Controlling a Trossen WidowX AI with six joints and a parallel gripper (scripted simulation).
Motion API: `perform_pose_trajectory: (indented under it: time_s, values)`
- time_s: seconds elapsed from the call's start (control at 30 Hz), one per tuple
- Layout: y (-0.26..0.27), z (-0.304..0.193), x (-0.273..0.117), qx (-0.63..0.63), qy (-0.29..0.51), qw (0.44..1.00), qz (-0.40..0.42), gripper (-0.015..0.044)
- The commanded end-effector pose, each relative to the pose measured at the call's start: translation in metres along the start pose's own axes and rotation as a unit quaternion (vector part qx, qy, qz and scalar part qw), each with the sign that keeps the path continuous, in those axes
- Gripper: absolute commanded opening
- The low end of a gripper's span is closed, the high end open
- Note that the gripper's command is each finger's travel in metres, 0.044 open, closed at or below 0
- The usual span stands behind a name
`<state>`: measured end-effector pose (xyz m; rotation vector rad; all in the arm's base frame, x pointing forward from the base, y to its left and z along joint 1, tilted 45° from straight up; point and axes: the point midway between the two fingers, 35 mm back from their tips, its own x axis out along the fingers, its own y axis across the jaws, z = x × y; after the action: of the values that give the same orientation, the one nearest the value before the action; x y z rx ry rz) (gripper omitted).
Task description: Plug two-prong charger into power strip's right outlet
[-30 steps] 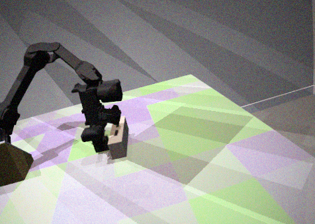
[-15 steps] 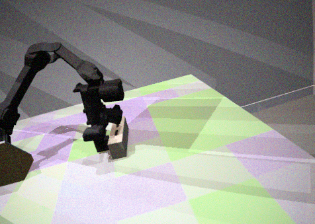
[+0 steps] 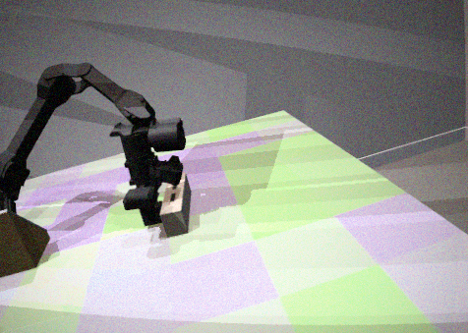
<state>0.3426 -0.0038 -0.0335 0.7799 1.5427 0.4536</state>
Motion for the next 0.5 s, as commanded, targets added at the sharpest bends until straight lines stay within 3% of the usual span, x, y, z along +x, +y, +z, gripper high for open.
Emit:
perform_pose_trajectory:
  time_s: [0.0,0.47]
  values:
    - [0.0007,0.006,-0.001,-0.004,-0.006,1.0,0.0,0.0]
    - [0.0009,0.0117,-0.0016,-0.004,-0.006,1.0,0.0,0.0]
